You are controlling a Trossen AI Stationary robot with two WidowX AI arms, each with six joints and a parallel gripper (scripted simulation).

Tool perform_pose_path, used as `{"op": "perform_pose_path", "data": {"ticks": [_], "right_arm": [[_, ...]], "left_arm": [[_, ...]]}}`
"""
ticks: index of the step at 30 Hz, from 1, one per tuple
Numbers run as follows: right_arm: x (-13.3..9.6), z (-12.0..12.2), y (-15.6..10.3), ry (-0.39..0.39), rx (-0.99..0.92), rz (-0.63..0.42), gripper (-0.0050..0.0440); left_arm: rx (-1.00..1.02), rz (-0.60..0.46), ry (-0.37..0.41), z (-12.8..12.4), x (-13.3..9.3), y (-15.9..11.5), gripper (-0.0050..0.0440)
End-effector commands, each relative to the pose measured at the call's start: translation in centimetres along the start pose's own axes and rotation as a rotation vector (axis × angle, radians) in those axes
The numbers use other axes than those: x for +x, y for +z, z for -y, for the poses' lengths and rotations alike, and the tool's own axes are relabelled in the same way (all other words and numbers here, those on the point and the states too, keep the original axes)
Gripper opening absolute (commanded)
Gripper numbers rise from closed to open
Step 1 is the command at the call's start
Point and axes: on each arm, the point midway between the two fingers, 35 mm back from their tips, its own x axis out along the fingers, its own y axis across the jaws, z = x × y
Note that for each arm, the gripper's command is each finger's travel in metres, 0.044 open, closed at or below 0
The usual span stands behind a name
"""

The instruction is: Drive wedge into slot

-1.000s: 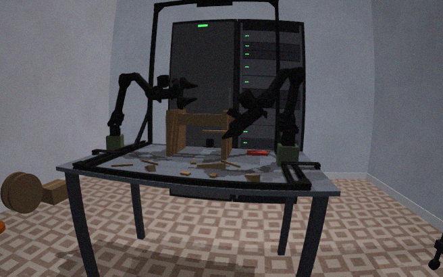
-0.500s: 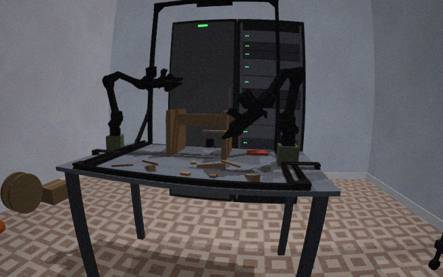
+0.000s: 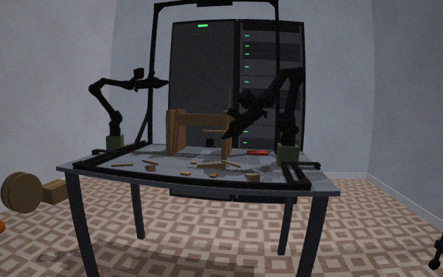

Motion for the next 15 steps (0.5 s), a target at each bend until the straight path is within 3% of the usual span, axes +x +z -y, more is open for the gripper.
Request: {"op": "perform_pose_path", "data": {"ticks": [1,5,7,9,15], "right_arm": [[-0.3,-0.1,-0.6,-0.003,-0.017,-0.014,0.0440],[-0.3,-0.1,-0.6,-0.003,-0.017,-0.014,0.0440],[-0.3,-0.1,-0.6,-0.003,-0.017,-0.014,0.0440],[-0.3,-0.1,-0.6,-0.003,-0.017,-0.014,0.0440],[-0.3,-0.1,-0.6,-0.003,-0.017,-0.014,0.0440]], "left_arm": [[-0.002,0.003,0.000,0.0,0.0,0.2,0.0000],[-0.080,0.042,-0.027,0.9,-0.2,3.5,0.0000],[-0.080,0.042,-0.027,0.9,-0.2,3.5,0.0000],[-0.164,0.067,-0.062,2.0,-0.5,6.3,0.0000],[-0.508,-0.025,-0.192,6.3,-1.2,10.8,0.0000]]}}
